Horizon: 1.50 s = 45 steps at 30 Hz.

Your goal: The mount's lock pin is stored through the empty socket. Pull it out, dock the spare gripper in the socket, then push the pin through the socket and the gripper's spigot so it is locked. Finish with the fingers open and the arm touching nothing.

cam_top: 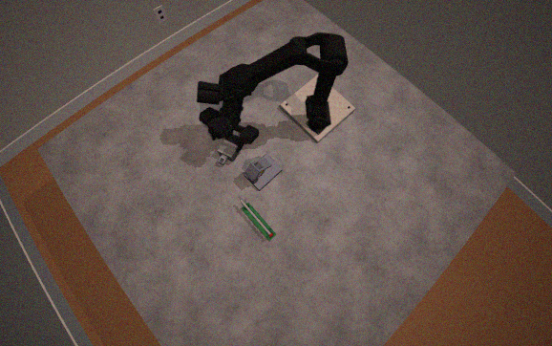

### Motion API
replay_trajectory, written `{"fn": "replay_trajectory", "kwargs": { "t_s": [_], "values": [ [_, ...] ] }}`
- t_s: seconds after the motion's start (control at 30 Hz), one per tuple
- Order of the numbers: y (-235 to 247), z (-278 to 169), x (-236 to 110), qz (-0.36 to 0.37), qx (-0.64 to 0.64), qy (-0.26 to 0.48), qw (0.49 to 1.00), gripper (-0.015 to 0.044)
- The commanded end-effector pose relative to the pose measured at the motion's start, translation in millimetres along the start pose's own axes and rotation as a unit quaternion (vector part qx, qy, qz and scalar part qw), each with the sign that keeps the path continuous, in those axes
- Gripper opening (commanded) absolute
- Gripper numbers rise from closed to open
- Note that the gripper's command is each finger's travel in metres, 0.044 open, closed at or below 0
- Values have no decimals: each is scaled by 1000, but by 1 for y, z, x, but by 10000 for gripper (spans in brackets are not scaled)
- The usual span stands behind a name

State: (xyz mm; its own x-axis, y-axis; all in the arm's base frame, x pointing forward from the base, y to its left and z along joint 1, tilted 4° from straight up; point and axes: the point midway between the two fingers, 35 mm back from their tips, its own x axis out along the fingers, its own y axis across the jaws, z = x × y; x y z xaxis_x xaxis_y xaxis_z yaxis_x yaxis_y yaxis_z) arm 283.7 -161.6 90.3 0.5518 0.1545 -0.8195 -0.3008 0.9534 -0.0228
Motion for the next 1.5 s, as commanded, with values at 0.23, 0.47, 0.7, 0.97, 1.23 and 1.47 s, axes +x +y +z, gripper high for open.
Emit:
{"fn": "replay_trajectory", "kwargs": {
  "t_s": [0.23, 0.47, 0.7, 0.97, 1.23, 1.47],
  "values": [
    [0, -10, 18, 3, 5, 3, 1000, 440],
    [1, -16, 28, 3, 5, 3, 1000, 440],
    [1, -22, 37, 3, 5, 3, 1000, 440],
    [3, -28, 48, 4, 5, 3, 1000, 440],
    [4, -30, 51, 4, 5, 3, 1000, 440],
    [4, -30, 51, 4, 5, 3, 1000, 276]
  ]
}}
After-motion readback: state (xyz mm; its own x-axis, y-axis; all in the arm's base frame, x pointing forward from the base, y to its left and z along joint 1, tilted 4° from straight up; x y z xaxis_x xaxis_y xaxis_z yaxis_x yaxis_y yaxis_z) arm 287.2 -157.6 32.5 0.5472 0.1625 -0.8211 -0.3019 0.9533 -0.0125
